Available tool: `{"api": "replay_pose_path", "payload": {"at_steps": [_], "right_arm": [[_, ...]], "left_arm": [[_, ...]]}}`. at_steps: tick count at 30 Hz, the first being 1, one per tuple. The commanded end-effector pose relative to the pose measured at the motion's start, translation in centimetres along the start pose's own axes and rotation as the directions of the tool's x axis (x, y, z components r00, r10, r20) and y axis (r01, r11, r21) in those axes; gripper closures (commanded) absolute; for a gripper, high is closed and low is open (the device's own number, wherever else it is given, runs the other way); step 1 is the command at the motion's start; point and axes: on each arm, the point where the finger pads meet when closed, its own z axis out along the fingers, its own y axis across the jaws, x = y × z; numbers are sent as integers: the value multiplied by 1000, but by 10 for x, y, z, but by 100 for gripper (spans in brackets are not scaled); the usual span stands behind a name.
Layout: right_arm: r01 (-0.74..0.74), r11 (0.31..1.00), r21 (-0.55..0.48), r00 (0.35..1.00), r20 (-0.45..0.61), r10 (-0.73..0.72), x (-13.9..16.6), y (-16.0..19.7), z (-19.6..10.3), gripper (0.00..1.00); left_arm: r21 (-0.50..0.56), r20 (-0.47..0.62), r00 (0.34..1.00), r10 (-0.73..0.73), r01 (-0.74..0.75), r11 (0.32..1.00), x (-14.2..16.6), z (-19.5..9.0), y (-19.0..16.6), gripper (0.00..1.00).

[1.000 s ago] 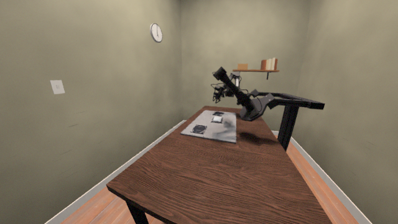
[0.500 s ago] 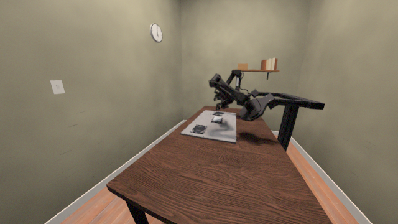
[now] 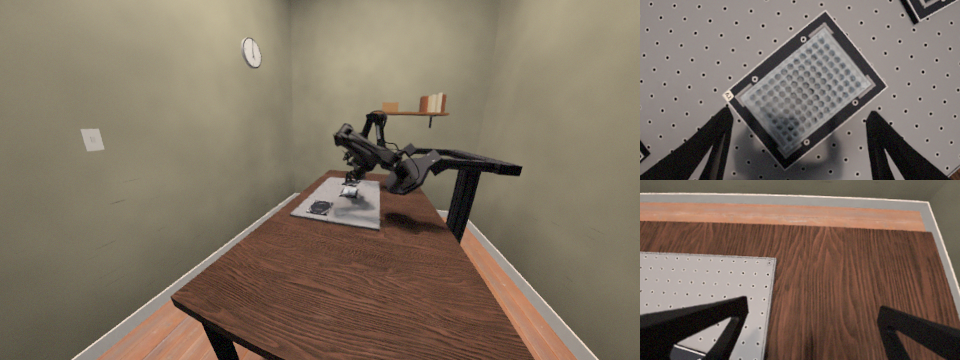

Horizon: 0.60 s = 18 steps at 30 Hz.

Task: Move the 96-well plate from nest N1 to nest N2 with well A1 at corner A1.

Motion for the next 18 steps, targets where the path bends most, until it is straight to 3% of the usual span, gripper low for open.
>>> {"api": "replay_pose_path", "payload": {"at_steps": [1, 9, 18], "right_arm": [[-12, 1000, -15, 999, 38, 13, -13, -3, 3, 0], [-13, 1000, -21, 999, 38, 13, -12, 0, 1, 0], [55, 995, -86, 995, -81, -62, 4, 25, 2, 0]], "left_arm": [[29, 16, 1000, 12, -13, 1000, 1, -6, -8, 0], [29, 16, 1000, 12, -13, 1000, 1, -6, -8, 0], [98, -114, 983, 141, -130, 987, 20, -3, -19, 0]]}}
